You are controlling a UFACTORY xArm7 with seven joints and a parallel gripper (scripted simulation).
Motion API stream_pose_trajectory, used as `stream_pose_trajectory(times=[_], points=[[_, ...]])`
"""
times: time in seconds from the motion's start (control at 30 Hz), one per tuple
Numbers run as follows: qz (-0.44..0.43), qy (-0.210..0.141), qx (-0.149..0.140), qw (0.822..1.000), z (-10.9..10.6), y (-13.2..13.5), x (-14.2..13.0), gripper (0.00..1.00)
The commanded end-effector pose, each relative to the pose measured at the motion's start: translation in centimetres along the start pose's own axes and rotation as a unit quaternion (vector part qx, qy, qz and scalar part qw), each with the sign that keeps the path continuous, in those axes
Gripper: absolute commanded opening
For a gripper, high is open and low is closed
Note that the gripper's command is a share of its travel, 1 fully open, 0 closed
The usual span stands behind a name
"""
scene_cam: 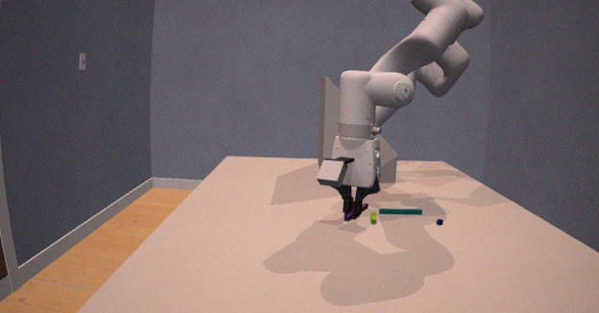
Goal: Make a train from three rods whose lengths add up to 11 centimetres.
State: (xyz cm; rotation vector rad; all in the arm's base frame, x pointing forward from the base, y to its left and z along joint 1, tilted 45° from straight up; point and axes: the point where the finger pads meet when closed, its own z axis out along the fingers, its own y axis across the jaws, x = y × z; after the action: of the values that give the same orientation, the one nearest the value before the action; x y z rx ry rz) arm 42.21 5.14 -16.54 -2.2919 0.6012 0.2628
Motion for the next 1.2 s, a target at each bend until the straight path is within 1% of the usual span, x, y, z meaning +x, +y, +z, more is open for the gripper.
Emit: stream_pose_trajectory(times=[0.0, 0.13, 0.17, 0.23, 0.27, 0.33, 0.37, 0.43, 0.47, 0.93, 1.03, 1.17], points=[[0.000, 0.002, 0.000, 1.000, -0.2, 0.1, 0.2, 0.08], [0.000, 0.002, 0.000, 1.000, -0.2, 0.1, 0.2, 0.08], [0.000, 0.002, 0.000, 1.000, -0.2, 0.1, 0.2, 0.12], [0.000, 0.002, 0.000, 1.000, -0.2, 0.1, 0.2, 0.12], [0.000, 0.002, 0.000, 1.000, -0.2, 0.1, 0.2, 0.16], [0.000, 0.002, 0.000, 1.000, -0.2, 0.1, 0.2, 0.16], [0.000, 0.002, 0.000, 1.000, -0.2, 0.1, 0.2, 0.20], [0.000, 0.002, 0.000, 1.000, -0.2, 0.1, 0.2, 0.20], [0.000, 0.002, 0.000, 1.000, -0.2, 0.1, 0.2, 0.24], [0.000, 0.002, 0.000, 1.000, -0.4, 0.1, 0.2, 0.24], [0.000, 0.002, 0.000, 1.000, -1.0, 0.1, 0.2, 0.24], [0.000, 0.002, 0.000, 1.000, -2.6, 0.1, 0.2, 0.24]])
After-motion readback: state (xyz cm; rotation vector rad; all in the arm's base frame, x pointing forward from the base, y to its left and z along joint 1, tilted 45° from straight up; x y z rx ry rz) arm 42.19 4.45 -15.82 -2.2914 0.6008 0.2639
